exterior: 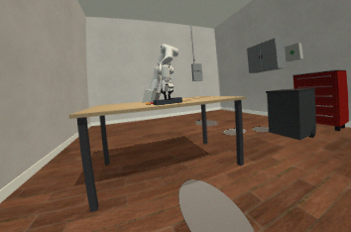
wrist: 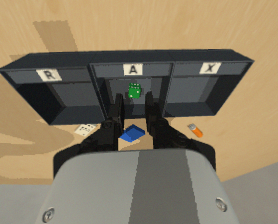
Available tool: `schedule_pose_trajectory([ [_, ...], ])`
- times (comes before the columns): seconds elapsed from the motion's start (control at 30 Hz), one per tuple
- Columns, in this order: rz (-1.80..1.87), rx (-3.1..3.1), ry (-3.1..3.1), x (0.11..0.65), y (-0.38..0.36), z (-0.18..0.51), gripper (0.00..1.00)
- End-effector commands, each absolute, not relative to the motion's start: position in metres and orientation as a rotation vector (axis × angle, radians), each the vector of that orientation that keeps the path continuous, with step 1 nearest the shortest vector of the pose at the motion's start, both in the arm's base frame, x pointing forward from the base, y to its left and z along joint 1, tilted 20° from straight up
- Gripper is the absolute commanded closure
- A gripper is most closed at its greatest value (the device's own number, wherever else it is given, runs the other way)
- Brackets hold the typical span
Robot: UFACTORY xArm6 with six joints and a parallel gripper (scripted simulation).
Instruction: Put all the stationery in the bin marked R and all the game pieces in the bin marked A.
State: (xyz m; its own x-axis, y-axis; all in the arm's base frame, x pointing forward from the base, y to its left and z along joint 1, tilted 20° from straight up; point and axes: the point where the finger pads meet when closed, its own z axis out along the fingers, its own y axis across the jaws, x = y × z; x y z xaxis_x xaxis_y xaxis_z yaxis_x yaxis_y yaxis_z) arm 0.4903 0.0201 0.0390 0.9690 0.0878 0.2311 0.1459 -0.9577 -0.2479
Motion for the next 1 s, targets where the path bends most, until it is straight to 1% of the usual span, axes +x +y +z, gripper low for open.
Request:
schedule_pose_trajectory([
  [0.0, -0.323, -2.853, -0.172, 0.49, 0.018, 0.047, 0.7],
  [0.17, -0.324, -2.853, -0.172, 0.486, 0.012, 0.067, 0.7],
  [0.47, -0.324, -2.853, -0.172, 0.486, 0.012, 0.067, 0.7],
  [0.5, -0.313, -2.852, -0.101, 0.48, 0.017, 0.067, 0.59],
  [0.83, -0.239, -2.8, 0.33, 0.416, 0.071, 0.07, 0.59],
  [0.9, -0.239, -2.8, 0.33, 0.416, 0.071, 0.07, 0.59],
  [0.97, -0.21, -2.768, 0.466, 0.403, 0.082, 0.07, 0.59],
])
